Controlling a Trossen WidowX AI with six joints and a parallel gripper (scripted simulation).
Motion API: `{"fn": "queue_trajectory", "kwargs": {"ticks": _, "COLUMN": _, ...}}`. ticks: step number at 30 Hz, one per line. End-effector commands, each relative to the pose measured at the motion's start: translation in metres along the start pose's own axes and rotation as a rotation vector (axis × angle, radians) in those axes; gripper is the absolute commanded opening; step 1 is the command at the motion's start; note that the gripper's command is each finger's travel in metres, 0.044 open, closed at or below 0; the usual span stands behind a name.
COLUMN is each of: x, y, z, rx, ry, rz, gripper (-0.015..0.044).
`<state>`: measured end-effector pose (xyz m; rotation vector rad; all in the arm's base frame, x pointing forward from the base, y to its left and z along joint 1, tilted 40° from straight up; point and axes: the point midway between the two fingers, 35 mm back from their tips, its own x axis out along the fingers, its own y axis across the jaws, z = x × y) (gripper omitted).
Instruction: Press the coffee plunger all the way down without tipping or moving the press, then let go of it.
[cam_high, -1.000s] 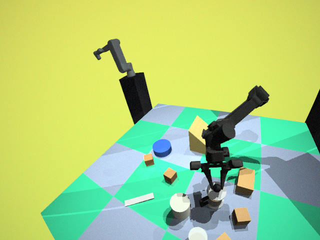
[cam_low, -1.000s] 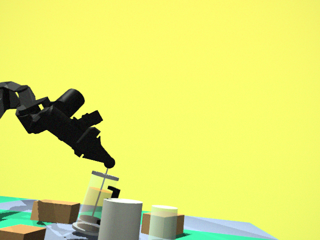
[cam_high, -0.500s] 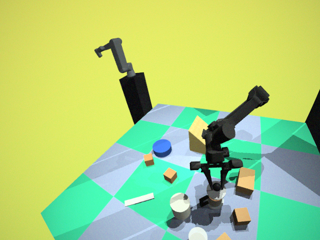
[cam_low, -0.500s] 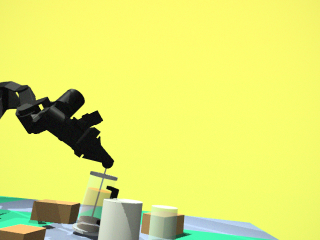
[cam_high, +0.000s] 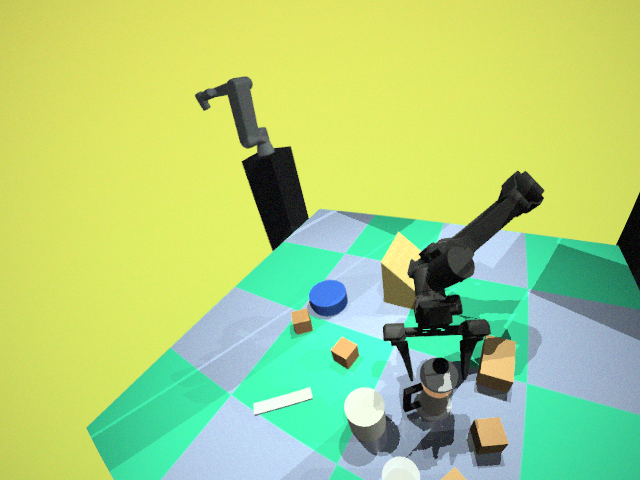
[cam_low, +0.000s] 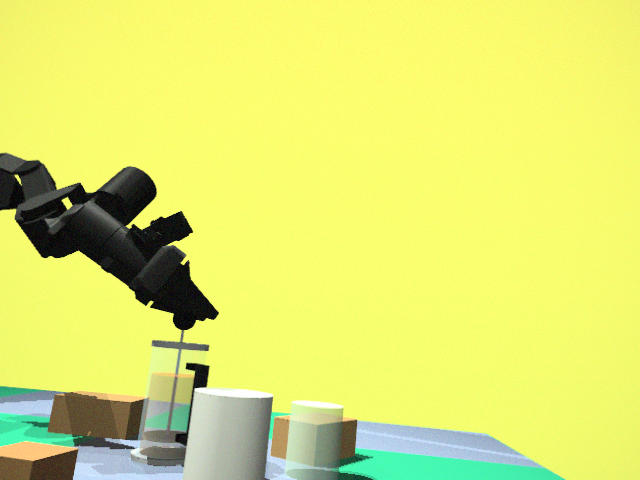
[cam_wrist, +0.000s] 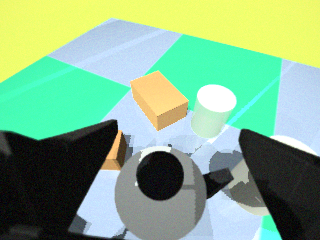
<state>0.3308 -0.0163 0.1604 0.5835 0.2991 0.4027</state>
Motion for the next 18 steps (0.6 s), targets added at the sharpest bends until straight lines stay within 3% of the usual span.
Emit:
{"fn": "queue_trajectory", "kwargs": {"ticks": 1, "x": -0.011, "y": -0.001, "z": 0.015, "rx": -0.010, "ry": -0.001, "rz": -0.002, "gripper": 0.0440}}
{"fn": "queue_trajectory", "kwargs": {"ticks": 7, "x": -0.059, "y": 0.008, "z": 0.054, "rx": 0.003, "ry": 0.007, "rz": -0.001, "gripper": 0.0440}}
{"fn": "queue_trajectory", "kwargs": {"ticks": 18, "x": -0.060, "y": 0.008, "z": 0.053, "rx": 0.004, "ry": 0.006, "rz": -0.001, "gripper": 0.0440}}
